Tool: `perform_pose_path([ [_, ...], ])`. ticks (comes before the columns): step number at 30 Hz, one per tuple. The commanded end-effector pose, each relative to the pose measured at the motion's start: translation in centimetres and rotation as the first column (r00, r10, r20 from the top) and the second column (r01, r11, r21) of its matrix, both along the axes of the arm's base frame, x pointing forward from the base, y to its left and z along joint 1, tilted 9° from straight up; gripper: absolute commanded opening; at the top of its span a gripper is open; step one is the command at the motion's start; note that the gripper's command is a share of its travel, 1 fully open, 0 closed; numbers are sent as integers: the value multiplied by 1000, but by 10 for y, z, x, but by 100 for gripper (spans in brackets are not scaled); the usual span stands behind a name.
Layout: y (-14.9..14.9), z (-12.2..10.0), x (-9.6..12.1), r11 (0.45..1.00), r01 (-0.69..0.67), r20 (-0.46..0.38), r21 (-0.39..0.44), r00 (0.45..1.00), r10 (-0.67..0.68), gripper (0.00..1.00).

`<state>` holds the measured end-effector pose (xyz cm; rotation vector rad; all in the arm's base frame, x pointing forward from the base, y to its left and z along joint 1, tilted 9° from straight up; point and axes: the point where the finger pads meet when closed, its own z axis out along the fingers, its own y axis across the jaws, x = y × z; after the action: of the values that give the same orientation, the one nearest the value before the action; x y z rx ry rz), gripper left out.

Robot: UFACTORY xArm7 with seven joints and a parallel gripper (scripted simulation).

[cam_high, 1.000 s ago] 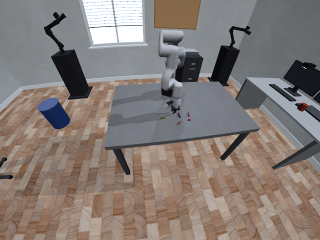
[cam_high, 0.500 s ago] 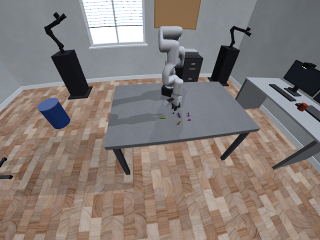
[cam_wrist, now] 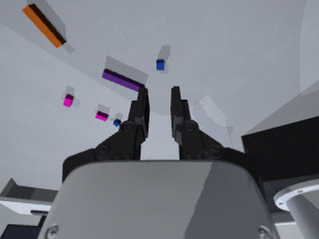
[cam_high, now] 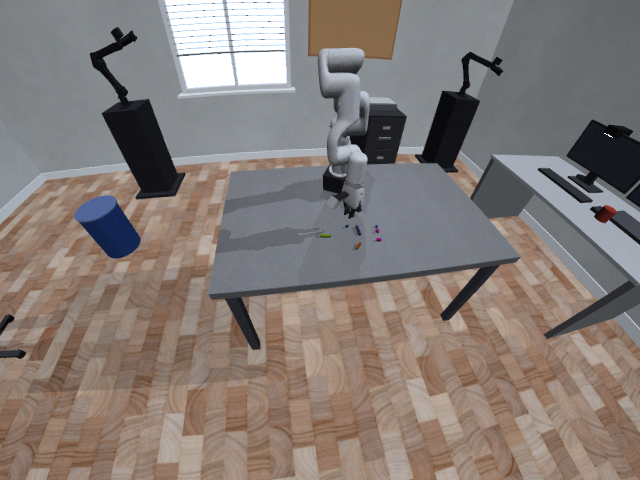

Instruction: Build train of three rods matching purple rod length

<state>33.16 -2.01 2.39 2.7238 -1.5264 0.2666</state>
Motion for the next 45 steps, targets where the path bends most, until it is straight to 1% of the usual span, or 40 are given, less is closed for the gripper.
perform_pose_path([
  [1,0,7,0,1000,-1,-4,7,1000,1,24],
  [10,1,17,-1,1000,-1,-4,7,1000,1,24],
  [19,1,19,-2,1000,-1,-4,7,1000,1,24],
  [20,1,19,-2,1000,-1,-4,7,1000,1,100],
  [41,1,19,-2,1000,0,-4,8,1000,0,100],
  [45,2,19,-1,1000,22,0,10,1000,-22,100],
])
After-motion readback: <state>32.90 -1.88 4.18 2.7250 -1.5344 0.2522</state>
